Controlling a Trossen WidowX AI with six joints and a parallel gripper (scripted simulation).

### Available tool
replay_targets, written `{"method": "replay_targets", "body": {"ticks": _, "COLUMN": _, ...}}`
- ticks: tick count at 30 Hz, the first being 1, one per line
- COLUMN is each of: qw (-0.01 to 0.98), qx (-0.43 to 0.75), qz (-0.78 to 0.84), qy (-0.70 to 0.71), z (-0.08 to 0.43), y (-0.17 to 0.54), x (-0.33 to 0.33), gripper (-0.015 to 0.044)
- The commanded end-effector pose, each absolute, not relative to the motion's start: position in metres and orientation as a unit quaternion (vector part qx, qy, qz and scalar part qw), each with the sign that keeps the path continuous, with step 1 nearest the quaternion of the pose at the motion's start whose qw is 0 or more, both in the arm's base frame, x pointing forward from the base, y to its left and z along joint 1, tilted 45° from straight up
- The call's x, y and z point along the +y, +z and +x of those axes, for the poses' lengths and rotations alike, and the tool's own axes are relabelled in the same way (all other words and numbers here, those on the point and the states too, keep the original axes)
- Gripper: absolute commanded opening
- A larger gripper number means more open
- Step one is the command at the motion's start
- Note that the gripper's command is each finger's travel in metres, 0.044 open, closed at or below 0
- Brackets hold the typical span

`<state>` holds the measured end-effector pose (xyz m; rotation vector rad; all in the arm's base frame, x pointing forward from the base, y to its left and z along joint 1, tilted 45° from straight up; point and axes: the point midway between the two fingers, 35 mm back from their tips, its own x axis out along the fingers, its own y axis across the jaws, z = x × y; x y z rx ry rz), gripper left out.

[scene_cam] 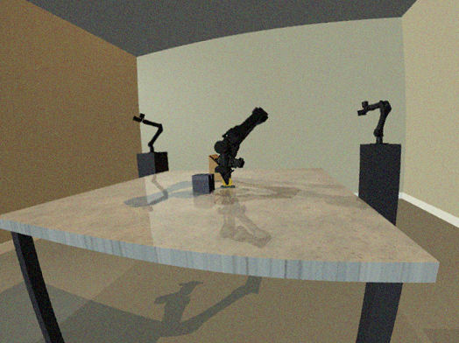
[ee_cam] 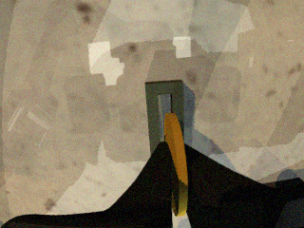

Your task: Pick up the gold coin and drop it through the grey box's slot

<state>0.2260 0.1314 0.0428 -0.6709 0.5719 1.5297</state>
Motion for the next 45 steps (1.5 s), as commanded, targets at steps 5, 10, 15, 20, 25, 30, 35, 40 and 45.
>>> {"method": "replay_targets", "body": {"ticks": 5, "qw": 0.652, "qx": 0.265, "qz": -0.279, "qy": 0.653, "z": 0.230, "y": 0.048, "x": 0.121, "gripper": 0.0000}}
{"method": "replay_targets", "body": {"ticks": 10, "qw": 0.650, "qx": 0.264, "qz": -0.283, "qy": 0.654, "z": 0.231, "y": 0.054, "x": 0.114, "gripper": 0.0000}}
{"method": "replay_targets", "body": {"ticks": 15, "qw": 0.646, "qx": 0.263, "qz": -0.286, "qy": 0.656, "z": 0.233, "y": 0.062, "x": 0.106, "gripper": 0.0000}}
{"method": "replay_targets", "body": {"ticks": 20, "qw": 0.643, "qx": 0.262, "qz": -0.289, "qy": 0.659, "z": 0.233, "y": 0.070, "x": 0.098, "gripper": 0.0000}}
{"method": "replay_targets", "body": {"ticks": 25, "qw": 0.640, "qx": 0.260, "qz": -0.292, "qy": 0.661, "z": 0.233, "y": 0.079, "x": 0.089, "gripper": 0.0000}}
{"method": "replay_targets", "body": {"ticks": 30, "qw": 0.638, "qx": 0.257, "qz": -0.293, "qy": 0.664, "z": 0.232, "y": 0.089, "x": 0.081, "gripper": 0.0000}}
{"method": "replay_targets", "body": {"ticks": 35, "qw": 0.635, "qx": 0.254, "qz": -0.295, "qy": 0.667, "z": 0.231, "y": 0.098, "x": 0.074, "gripper": 0.0000}}
{"method": "replay_targets", "body": {"ticks": 40, "qw": 0.633, "qx": 0.250, "qz": -0.296, "qy": 0.671, "z": 0.229, "y": 0.108, "x": 0.066, "gripper": 0.0000}}
{"method": "replay_targets", "body": {"ticks": 45, "qw": 0.639, "qx": 0.264, "qz": -0.282, "qy": 0.665, "z": 0.227, "y": 0.110, "x": 0.066, "gripper": 0.0000}}
